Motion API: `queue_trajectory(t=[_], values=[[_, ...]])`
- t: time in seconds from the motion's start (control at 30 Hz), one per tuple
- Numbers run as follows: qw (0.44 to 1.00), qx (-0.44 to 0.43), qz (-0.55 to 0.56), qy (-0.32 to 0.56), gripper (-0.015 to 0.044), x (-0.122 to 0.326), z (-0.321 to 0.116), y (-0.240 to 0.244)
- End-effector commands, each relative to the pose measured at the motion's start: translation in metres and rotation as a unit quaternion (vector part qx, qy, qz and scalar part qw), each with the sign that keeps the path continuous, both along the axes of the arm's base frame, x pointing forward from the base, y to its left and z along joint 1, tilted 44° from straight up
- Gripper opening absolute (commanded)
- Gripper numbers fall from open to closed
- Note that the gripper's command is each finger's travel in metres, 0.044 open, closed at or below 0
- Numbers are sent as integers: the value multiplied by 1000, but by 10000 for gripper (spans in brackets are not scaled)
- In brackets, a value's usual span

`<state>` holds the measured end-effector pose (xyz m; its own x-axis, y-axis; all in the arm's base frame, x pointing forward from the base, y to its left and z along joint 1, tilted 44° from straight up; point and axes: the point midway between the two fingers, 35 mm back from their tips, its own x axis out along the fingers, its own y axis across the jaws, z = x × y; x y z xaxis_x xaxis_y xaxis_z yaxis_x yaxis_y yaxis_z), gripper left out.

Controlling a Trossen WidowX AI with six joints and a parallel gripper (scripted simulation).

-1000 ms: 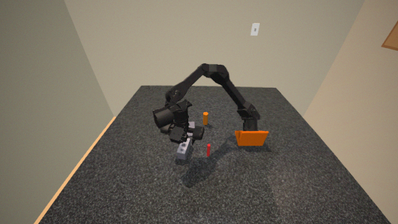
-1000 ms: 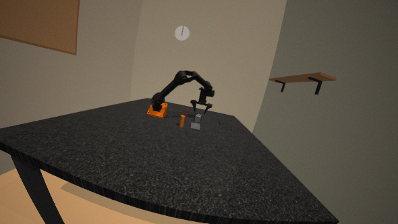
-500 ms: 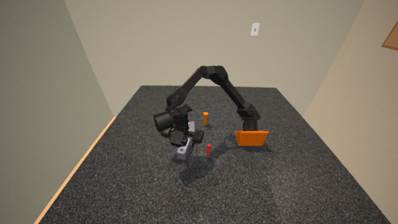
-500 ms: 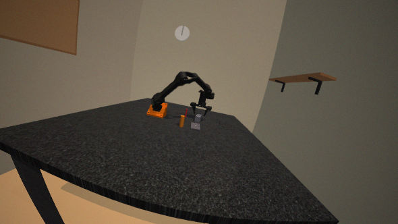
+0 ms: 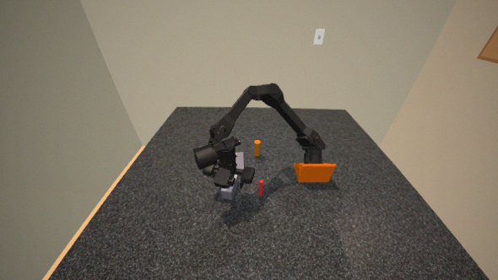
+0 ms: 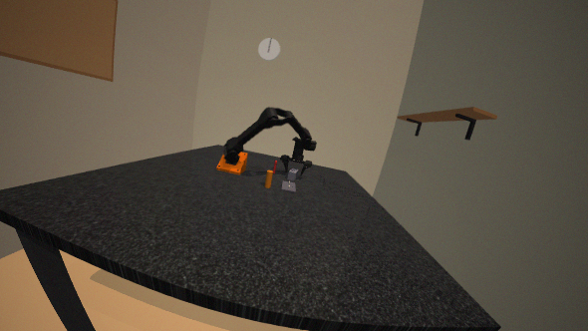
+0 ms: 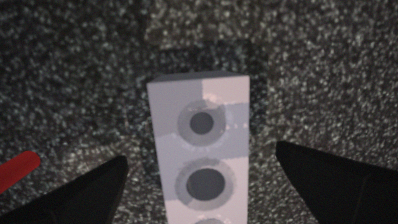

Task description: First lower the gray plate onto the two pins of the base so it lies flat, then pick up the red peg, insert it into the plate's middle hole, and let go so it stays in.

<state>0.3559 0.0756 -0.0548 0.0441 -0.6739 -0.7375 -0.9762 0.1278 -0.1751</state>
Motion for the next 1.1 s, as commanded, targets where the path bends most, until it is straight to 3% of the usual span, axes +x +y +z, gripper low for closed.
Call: queue_trajectory(t=[0.0,0.23,0.57,0.8,0.97,1.07], values=[[1000,-4,1,3,440,-1,-6,-7],[1000,-5,1,3,440,-1,-12,-13],[1000,-5,1,3,177,-1,-12,-13],[1000,-5,1,3,131,-1,-12,-13],[1000,-4,1,3,0,0,-7,-7],[1000,-3,1,3,0,1,-1,0]])
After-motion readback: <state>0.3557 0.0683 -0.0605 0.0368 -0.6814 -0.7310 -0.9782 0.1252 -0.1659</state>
